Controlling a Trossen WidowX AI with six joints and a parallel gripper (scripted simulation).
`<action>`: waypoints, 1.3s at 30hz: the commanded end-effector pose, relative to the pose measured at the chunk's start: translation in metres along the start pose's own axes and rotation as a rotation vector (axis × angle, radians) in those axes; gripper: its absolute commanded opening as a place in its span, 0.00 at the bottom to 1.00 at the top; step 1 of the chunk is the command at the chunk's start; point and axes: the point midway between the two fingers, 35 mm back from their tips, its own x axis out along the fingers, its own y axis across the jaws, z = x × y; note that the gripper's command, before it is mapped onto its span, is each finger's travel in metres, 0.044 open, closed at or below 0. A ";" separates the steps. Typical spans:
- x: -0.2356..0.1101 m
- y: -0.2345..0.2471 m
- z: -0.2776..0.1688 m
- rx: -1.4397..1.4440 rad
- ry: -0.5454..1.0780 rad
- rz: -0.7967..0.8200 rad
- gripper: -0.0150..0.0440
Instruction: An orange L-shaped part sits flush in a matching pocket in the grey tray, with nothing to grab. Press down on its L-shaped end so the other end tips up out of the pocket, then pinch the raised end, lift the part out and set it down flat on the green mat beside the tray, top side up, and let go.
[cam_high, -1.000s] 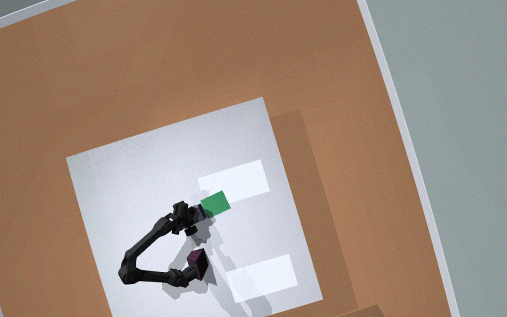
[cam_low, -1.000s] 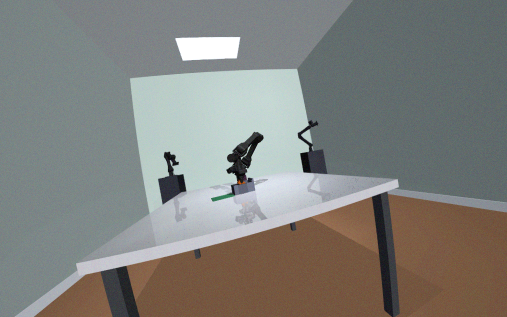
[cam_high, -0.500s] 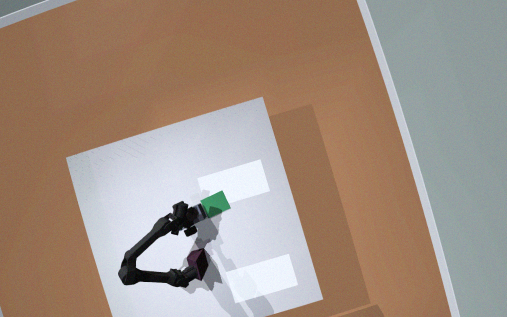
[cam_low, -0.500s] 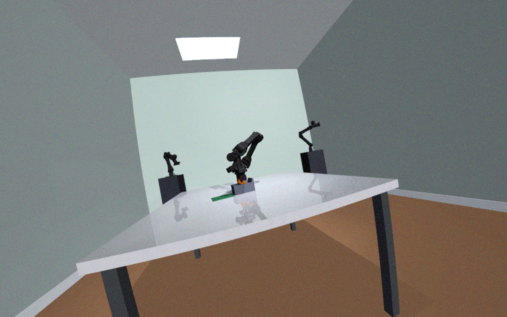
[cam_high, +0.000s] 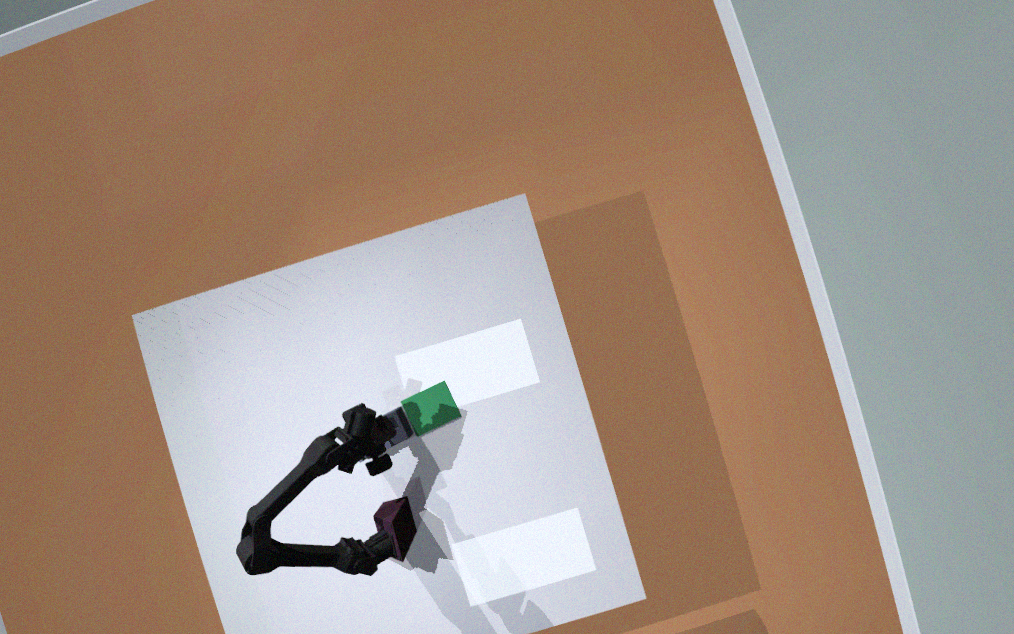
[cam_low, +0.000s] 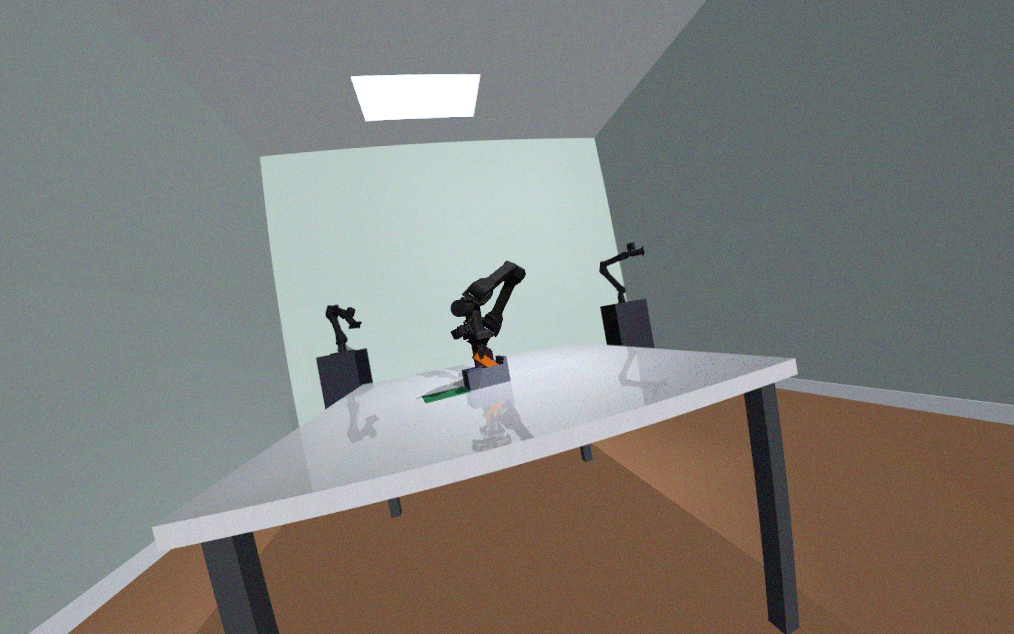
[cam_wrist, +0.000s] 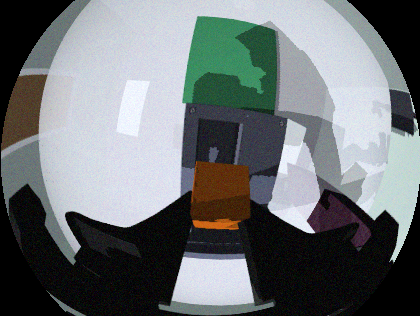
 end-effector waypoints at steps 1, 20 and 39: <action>-0.008 0.000 -0.001 0.002 0.007 0.004 0.25; -0.038 0.000 -0.001 0.002 0.006 0.003 0.25; -0.058 0.000 -0.001 0.002 0.006 0.003 0.25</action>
